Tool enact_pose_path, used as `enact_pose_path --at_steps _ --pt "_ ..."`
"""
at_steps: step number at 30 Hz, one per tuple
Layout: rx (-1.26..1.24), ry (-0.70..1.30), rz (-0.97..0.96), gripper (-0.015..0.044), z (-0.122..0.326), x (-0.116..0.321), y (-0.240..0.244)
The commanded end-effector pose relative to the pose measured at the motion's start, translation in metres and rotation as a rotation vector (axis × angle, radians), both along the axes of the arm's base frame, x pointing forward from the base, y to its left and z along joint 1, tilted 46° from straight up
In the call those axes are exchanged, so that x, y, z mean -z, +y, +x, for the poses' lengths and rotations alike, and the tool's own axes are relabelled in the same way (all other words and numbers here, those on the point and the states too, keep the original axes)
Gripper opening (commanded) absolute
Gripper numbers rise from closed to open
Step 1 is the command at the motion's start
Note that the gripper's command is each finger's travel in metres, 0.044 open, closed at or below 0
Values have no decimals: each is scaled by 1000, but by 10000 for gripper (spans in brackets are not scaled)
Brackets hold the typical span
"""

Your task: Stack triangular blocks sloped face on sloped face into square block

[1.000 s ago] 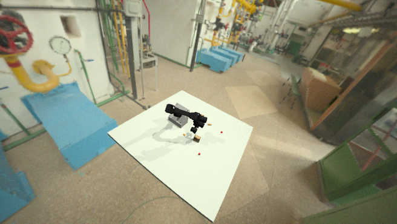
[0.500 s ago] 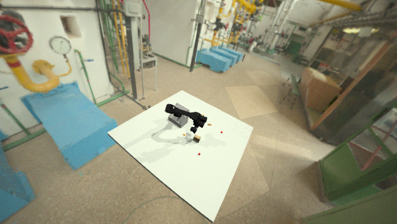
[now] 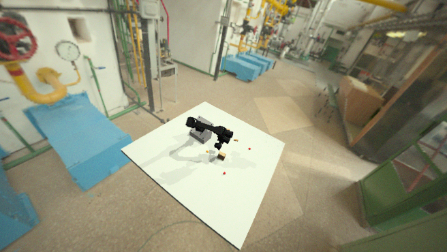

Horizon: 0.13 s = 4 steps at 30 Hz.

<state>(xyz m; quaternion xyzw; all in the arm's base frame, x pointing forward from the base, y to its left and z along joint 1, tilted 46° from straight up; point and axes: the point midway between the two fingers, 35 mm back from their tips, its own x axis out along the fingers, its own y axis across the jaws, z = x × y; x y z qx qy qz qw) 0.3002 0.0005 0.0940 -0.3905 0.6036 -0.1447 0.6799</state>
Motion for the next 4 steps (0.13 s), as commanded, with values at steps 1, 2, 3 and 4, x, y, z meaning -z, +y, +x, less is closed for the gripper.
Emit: enact_pose_path --at_steps 1,2,3,4 --pt "-1 1 0 440 0 0 0" --pt "-1 1 0 440 0 0 0" --pt "-1 1 0 440 0 0 0" --pt "-1 1 0 440 0 0 0"
